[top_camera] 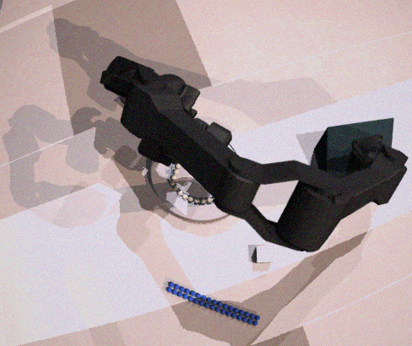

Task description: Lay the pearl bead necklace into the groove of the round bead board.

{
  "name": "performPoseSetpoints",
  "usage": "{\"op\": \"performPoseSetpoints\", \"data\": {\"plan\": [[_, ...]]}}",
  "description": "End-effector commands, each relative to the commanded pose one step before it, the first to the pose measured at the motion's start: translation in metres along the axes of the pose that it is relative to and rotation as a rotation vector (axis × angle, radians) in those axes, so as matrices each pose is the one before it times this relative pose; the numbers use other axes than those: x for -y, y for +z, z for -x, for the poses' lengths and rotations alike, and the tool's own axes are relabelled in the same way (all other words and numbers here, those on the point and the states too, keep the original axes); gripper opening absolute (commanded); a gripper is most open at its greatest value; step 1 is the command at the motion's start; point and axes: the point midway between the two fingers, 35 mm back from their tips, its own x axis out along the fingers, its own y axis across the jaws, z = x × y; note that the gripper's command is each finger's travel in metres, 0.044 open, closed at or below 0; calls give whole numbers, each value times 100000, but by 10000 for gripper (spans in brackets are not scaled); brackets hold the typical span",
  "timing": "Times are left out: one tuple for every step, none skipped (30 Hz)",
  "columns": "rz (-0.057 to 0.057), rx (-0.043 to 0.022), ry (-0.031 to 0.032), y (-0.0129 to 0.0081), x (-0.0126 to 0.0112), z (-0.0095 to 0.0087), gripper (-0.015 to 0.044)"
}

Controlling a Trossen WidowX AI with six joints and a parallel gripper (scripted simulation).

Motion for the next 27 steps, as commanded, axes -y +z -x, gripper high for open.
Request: {"op": "performPoseSetpoints", "data": {"plan": [[-11,354,-737,-15,117,178,120],[-43,8,18,-4,0,-104,120],[-53,11,22,-5,0,-129,120],[-63,13,27,-6,-1,-153,120],[-68,14,30,-6,-2,-164,120],[-69,14,31,-7,-3,-166,120],[-69,14,31,-7,-4,-166,120],[-69,15,32,-7,-5,-165,120],[-68,15,32,-7,-6,-165,120],[-68,15,33,-8,-6,-165,120],[-68,15,34,-8,-7,-165,120],[-68,16,34,-8,-8,-165,120],[-68,16,35,-8,-9,-164,120],[-68,16,36,-9,-10,-164,120],[-68,16,36,-9,-11,-164,120],[-68,16,37,-9,-11,-164,120],[-68,16,37,-10,-12,-163,120],[-56,14,31,-8,-11,-133,120],[-34,8,19,-5,-7,-80,120],[-11,3,6,-2,-2,-27,120],[0,0,0,0,0,0,120],[870,-750,-35,-5,18,200,94],[0,0,0,0,0,0,67],[0,0,0,0,0,0,41],[0,0,0,0,0,0,15],[0,0,0,0,0,0,0],[0,0,0,0,0,0,0]]}}
